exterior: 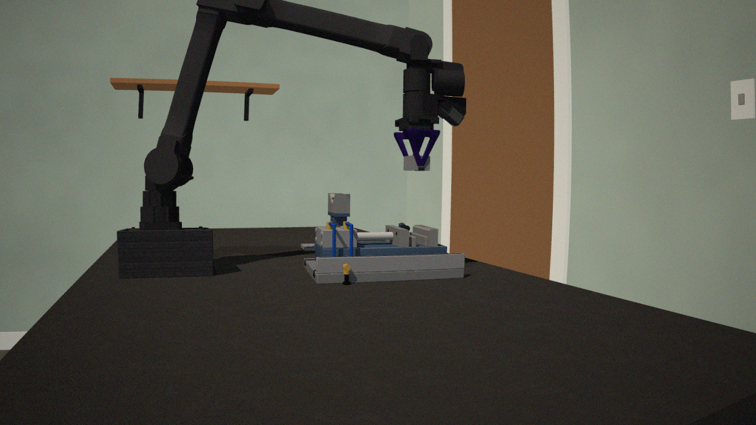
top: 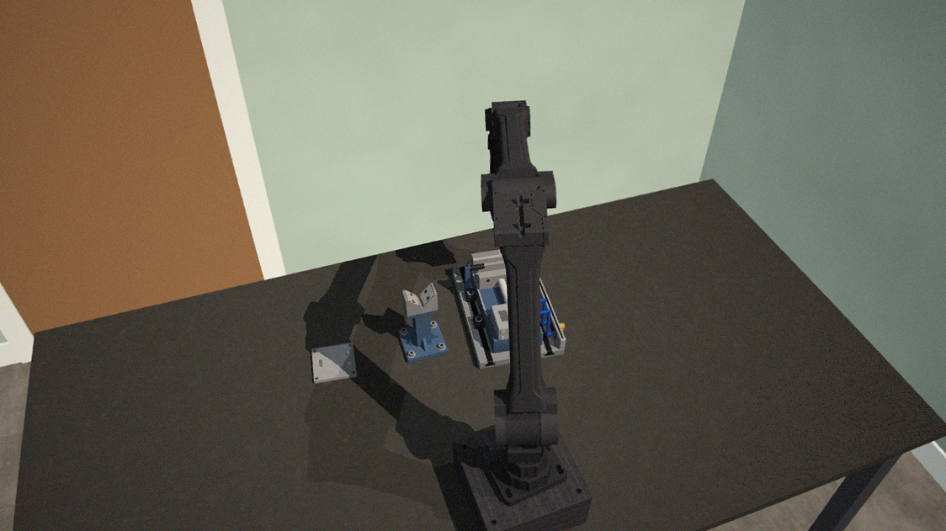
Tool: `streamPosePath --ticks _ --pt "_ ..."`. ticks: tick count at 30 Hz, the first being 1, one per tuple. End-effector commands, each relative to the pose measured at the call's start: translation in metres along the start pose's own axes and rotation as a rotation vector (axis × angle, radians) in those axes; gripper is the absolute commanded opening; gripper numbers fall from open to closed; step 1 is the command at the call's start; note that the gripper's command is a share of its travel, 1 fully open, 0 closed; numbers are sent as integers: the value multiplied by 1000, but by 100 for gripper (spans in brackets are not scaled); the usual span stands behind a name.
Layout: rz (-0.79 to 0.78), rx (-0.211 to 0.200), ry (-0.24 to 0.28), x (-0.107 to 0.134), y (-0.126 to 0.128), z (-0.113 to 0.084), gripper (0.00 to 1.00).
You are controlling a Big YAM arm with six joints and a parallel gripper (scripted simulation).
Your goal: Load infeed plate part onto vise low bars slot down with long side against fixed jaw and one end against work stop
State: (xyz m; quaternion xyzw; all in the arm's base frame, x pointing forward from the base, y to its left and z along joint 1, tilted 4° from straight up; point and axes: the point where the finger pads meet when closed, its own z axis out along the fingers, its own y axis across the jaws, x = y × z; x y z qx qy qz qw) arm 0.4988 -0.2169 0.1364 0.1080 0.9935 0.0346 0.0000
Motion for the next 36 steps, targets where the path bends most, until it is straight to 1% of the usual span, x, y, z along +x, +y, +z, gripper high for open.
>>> streamPosePath --ticks 1,2,6,7,8,10,11,13,14,16,18,19,20,21,23,26,27,28,29,30,31,32,35,36 --pt "7 5 -17 -9 -1 0 0" --pt "4 12 -50 -12 -1 -19 0" --pt "5 3 -8 -4 1 9 0" --pt "4 4 -12 -8 0 10 0" --pt "3 7 -29 -14 0 5 0" --pt "3 3 -11 -4 2 13 0" --pt "2 4 -12 -5 3 14 0" --pt "-1 7 -29 -15 2 13 0" --pt "0 4 -13 -9 3 21 0" --pt "-2 2 -6 -5 4 26 0" --pt "-2 2 -6 -5 4 26 0" --pt "-6 13 -58 -25 1 9 0" --pt "-5 13 -58 -25 1 11 0" --pt "-6 15 -68 -25 2 7 0" --pt "-1 2 -3 -5 4 38 0" --pt "-1 2 -5 -6 4 44 0" --pt "-3 7 -30 -16 2 37 0" --pt "-3 6 -25 -14 3 40 0" --pt "-1 1 0 -4 4 52 0" --pt "-1 1 0 -4 4 54 0" --pt "-1 2 -5 -6 4 54 0" --pt "-3 8 -32 -16 2 46 0" --pt "-2 7 -29 -16 2 49 0" --pt "-3 10 -46 -7 4 38 0"
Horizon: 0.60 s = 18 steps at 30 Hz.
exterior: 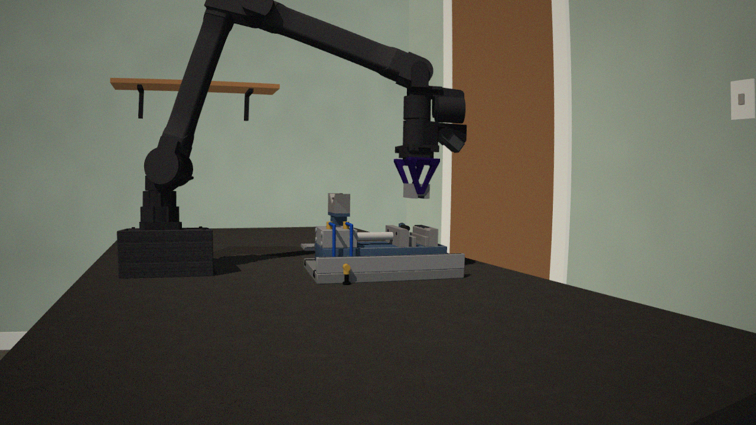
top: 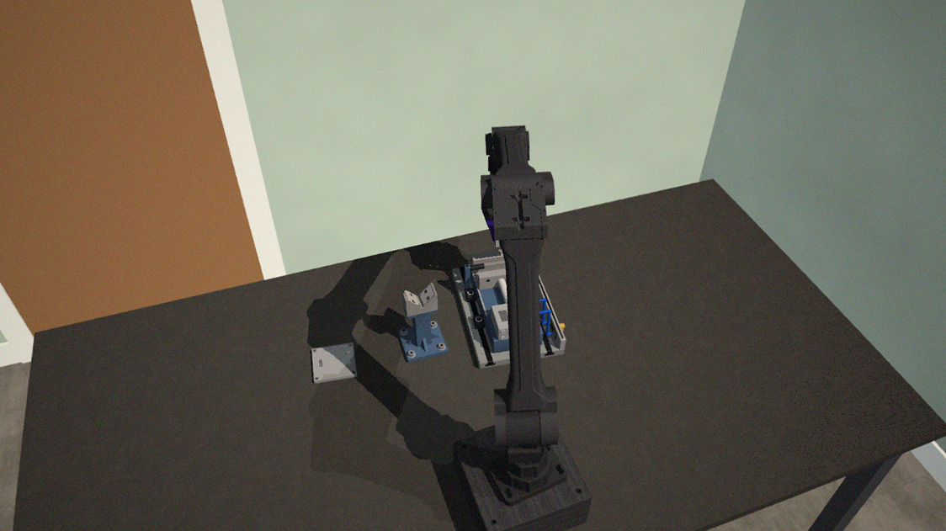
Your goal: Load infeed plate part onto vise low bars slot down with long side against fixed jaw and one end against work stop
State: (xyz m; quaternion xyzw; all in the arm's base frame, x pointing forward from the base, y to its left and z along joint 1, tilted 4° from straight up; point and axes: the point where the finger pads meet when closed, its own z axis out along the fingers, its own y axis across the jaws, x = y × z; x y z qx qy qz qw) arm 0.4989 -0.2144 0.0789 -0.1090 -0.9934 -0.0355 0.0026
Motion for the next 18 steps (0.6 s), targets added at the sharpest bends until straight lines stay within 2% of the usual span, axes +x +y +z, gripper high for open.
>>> streamPosePath --ticks 1,2,4,6,9,11,13,16,17,18 --pt "-5 11 -48 -6 6 -16 0" --pt "-6 13 -61 -13 5 -18 0" --pt "-5 6 -27 -10 5 3 0" --pt "-4 3 -11 -6 5 14 0" --pt "-3 6 -26 -12 4 13 0" --pt "-2 3 -8 -5 5 23 0" --pt "-5 7 -30 -14 4 18 0" --pt "-5 8 -34 -16 4 17 0" --pt "-7 13 -59 -12 5 0 0" --pt "-6 12 -57 -10 5 4 0"
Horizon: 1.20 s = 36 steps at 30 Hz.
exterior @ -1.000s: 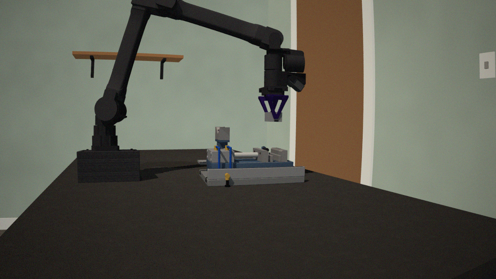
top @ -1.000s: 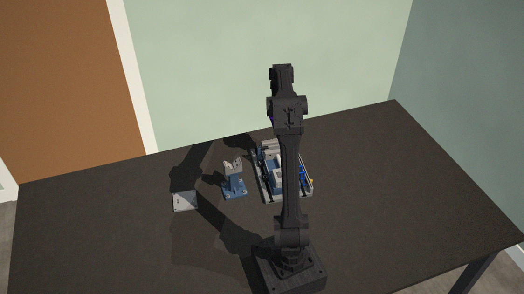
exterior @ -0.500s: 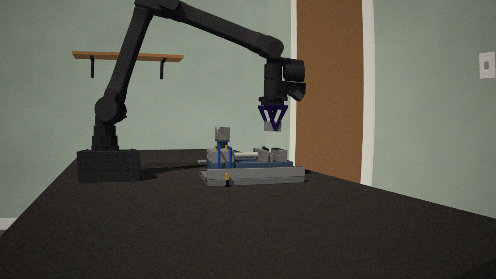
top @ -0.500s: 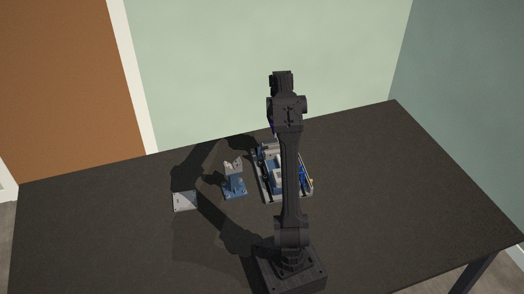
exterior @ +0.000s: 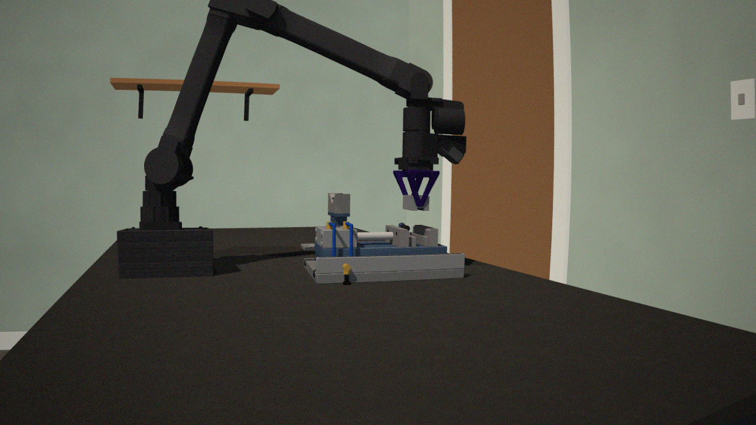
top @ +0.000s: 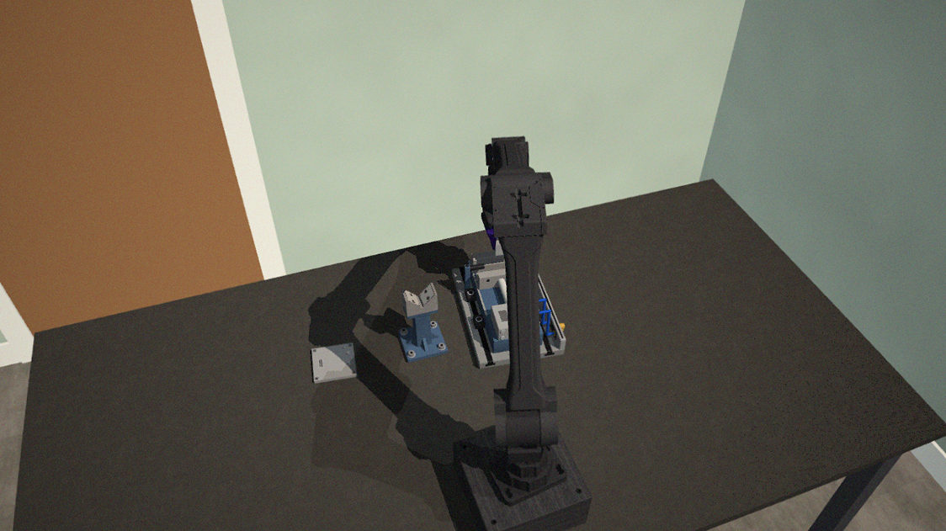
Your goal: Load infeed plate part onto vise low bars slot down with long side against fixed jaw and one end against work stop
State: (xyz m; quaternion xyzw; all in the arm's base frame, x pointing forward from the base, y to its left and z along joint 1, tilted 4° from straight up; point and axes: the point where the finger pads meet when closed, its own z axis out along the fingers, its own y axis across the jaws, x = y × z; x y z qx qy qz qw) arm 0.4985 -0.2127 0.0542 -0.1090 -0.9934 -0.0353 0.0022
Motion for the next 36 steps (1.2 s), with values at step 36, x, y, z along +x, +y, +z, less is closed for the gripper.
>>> streamPosePath --ticks 36 --pt "-4 6 -25 -11 4 3 0"
